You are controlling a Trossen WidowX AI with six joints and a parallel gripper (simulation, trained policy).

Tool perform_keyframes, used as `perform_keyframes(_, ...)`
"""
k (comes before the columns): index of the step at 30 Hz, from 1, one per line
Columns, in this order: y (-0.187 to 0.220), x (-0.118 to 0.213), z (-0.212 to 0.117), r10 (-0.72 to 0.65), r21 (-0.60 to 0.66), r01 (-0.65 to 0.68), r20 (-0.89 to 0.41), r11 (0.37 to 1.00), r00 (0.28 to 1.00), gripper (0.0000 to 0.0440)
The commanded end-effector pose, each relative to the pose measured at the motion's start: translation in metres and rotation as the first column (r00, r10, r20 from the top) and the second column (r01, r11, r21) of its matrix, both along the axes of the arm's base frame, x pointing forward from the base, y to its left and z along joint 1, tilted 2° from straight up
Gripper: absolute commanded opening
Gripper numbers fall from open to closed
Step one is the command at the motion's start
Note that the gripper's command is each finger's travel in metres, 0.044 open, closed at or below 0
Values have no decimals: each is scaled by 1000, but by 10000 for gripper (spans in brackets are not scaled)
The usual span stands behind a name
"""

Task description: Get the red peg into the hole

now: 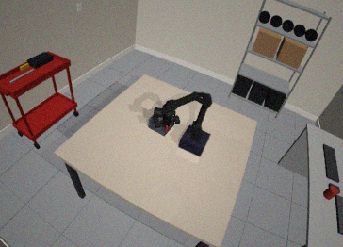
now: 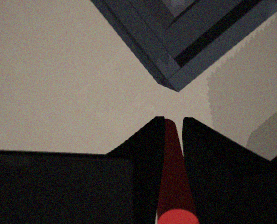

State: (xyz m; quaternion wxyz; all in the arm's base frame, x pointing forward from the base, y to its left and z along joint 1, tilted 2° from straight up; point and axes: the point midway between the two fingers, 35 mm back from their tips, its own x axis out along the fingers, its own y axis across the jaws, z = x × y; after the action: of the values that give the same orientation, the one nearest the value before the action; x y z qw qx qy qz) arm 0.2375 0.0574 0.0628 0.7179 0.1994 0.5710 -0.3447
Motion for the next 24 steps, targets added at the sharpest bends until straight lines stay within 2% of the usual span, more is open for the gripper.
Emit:
perform_keyframes(1,-5,8,6,-6,-5,6,12,1000,1000,0)
perform_keyframes(13,-38,46,24,-82,3,82,48,997,995,0)
perform_keyframes(24,-84,75,28,-187,21,187,54,982,981,0)
